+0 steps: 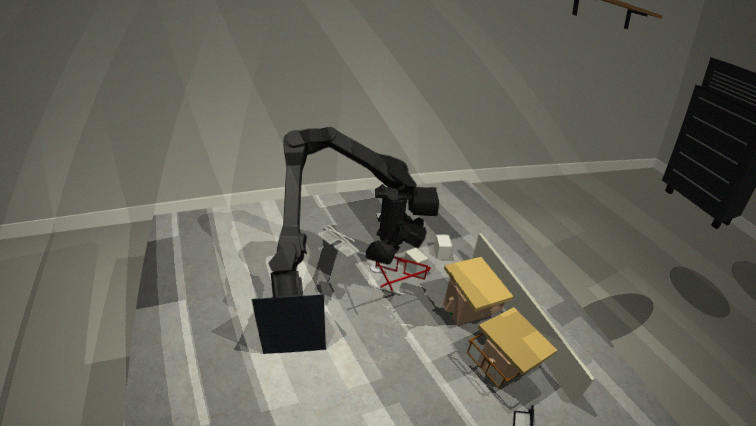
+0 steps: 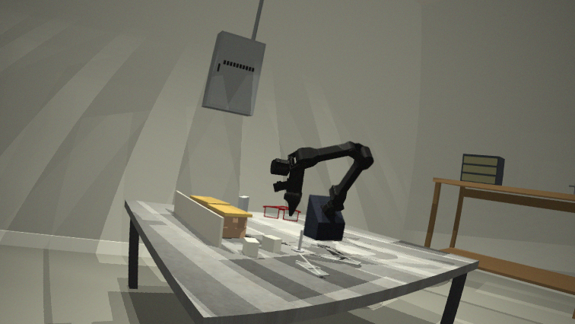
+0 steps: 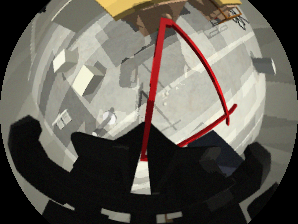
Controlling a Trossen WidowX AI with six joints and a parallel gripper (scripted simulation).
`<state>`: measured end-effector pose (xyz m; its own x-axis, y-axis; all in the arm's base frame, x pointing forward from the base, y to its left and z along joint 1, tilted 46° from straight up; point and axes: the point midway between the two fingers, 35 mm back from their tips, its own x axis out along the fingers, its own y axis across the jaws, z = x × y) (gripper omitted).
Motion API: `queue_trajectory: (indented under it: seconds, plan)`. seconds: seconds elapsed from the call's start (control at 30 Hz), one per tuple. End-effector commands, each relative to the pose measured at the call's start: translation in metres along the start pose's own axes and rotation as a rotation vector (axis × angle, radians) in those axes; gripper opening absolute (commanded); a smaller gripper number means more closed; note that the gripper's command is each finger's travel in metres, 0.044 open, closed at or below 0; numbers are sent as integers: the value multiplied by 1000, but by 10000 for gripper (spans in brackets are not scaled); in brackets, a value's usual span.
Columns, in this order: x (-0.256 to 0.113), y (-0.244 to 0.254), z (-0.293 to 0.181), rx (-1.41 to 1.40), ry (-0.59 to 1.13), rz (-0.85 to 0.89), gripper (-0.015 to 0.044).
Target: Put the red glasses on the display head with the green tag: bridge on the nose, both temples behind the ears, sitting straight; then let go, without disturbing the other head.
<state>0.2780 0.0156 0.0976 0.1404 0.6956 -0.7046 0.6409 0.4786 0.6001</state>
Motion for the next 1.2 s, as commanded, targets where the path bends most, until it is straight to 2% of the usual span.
queue_trajectory:
  seconds: [0.0,0.63,0.93,1.17]
  plan:
    - [-1,20,-14,-237,-8,-8,0]
    - [-4,91,-103,-1297,-7,12,0]
    - [-2,93,-106,-1334,-7,14,0]
    - [27,94,-105,-1335,-7,12,0]
